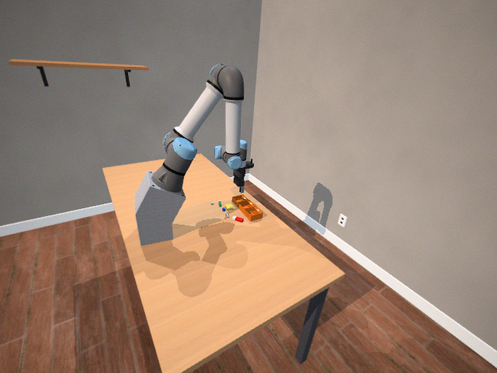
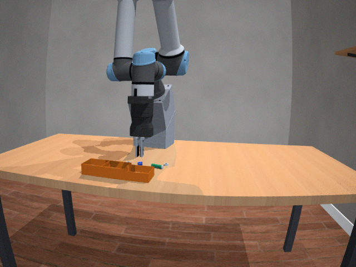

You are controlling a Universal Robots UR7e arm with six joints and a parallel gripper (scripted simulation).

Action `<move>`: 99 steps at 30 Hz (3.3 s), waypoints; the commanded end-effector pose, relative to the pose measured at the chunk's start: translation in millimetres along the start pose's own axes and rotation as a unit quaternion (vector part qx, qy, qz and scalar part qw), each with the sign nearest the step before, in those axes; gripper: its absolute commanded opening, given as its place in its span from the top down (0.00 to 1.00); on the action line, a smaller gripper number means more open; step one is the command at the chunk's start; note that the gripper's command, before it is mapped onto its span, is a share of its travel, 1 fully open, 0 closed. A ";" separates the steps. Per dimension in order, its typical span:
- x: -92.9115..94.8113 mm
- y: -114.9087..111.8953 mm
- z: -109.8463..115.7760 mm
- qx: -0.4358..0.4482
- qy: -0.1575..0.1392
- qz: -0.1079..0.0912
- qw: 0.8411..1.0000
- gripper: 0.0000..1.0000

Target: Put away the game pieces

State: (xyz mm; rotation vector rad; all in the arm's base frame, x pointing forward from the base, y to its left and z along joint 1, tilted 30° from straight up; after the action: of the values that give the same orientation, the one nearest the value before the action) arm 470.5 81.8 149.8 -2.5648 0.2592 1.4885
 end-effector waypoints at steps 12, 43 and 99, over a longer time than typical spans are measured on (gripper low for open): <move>-108.1 -0.2 -0.8 0.000 0.002 0.000 1.000 0.69; -38.8 48.8 89.0 0.010 0.001 0.000 1.000 0.36; -14.6 61.7 110.4 0.010 -0.002 0.000 1.000 0.36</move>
State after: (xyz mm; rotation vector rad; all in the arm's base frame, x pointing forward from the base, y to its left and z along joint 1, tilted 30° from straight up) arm 358.3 51.4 118.3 -2.5364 0.2743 1.4992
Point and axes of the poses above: the point where the finger pads meet when closed, its own x axis out along the fingers, its own y axis across the jaws, z = x × y, the point moved 9 cm from there along -x, back along the fingers, and after that the axes turned 14 degrees about x, right-handed, at the moved point
